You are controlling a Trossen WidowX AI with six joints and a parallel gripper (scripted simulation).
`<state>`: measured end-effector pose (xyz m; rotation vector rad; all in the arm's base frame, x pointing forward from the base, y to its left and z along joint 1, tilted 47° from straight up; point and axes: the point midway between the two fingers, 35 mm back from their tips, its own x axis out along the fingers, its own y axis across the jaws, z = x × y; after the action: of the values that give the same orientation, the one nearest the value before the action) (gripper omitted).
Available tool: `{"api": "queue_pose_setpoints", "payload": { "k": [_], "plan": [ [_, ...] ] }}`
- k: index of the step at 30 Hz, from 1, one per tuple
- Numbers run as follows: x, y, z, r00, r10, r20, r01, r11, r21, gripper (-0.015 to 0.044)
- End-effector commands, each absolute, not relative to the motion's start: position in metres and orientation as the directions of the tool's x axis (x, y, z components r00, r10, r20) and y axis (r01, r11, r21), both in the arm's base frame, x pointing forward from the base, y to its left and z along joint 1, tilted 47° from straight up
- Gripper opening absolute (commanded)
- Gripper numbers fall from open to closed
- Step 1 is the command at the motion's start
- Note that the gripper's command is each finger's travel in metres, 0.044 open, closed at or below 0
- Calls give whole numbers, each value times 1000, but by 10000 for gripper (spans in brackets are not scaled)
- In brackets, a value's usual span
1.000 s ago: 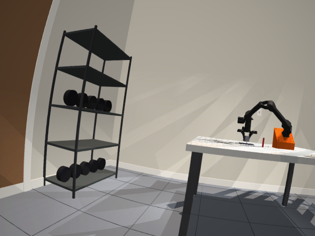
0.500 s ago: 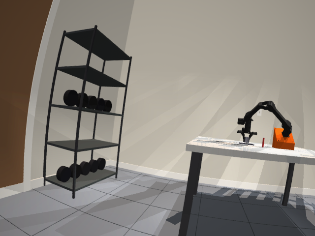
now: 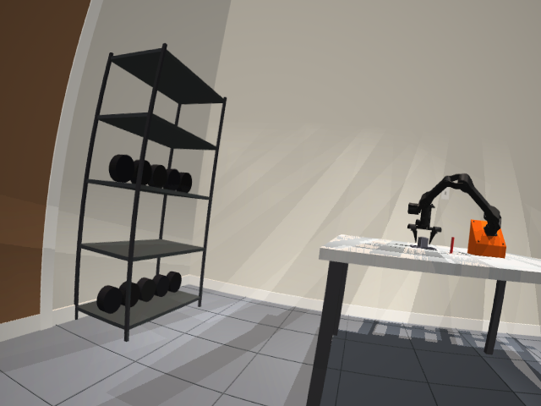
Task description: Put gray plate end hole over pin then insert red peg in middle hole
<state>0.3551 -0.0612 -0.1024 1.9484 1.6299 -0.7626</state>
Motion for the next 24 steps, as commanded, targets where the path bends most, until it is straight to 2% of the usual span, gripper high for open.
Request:
{"api": "queue_pose_setpoints", "payload": {
  "k": [1,5,12,20,24],
  "plan": [
    [355,-62,-102,134,714,-687,985,-171,14,440],
    [356,-70,-96,134,713,-688,985,-171,14,440],
    [340,-145,-24,131,714,-688,985,-175,5,440],
    [340,-147,-22,130,714,-688,985,-172,8,440],
    [331,-120,15,130,713,-689,991,-115,68,440]
  ]
}}
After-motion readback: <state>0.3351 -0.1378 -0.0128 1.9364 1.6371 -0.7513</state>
